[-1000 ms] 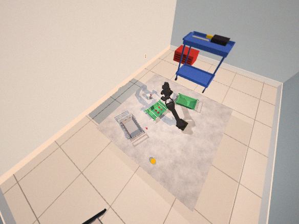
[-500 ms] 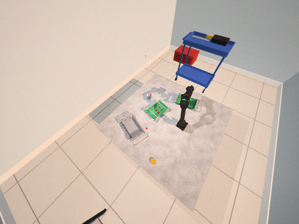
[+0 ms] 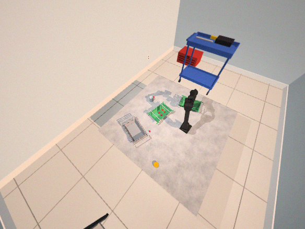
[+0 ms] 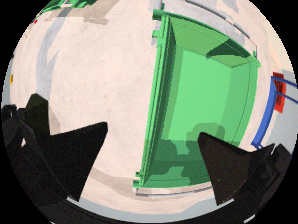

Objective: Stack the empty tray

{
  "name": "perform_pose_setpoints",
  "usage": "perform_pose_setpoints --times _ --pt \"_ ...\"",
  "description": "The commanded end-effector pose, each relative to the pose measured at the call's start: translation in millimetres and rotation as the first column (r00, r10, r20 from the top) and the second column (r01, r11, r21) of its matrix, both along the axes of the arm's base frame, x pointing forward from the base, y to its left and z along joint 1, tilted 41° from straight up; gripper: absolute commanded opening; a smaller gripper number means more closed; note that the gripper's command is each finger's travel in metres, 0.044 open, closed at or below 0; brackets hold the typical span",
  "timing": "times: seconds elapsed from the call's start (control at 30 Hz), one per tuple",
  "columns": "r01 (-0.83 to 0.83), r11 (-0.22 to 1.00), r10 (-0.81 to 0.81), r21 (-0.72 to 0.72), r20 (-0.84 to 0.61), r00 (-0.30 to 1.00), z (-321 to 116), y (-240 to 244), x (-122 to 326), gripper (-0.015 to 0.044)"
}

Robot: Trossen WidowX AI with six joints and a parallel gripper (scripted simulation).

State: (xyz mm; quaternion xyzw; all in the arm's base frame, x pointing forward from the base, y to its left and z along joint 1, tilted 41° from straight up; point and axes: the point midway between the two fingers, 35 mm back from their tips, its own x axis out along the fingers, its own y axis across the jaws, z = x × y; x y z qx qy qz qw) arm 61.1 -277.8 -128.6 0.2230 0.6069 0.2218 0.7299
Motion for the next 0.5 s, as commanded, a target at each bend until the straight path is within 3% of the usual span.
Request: perform_pose_setpoints --times 0.0,0.47 --pt "0.002 1.0 -0.002 0.019 -0.001 1.0 -15.8 15.1 3.4 0.044" --pt "0.002 1.0 -0.002 0.019 0.0 1.0 -48.8 44.9 10.5 0.044"
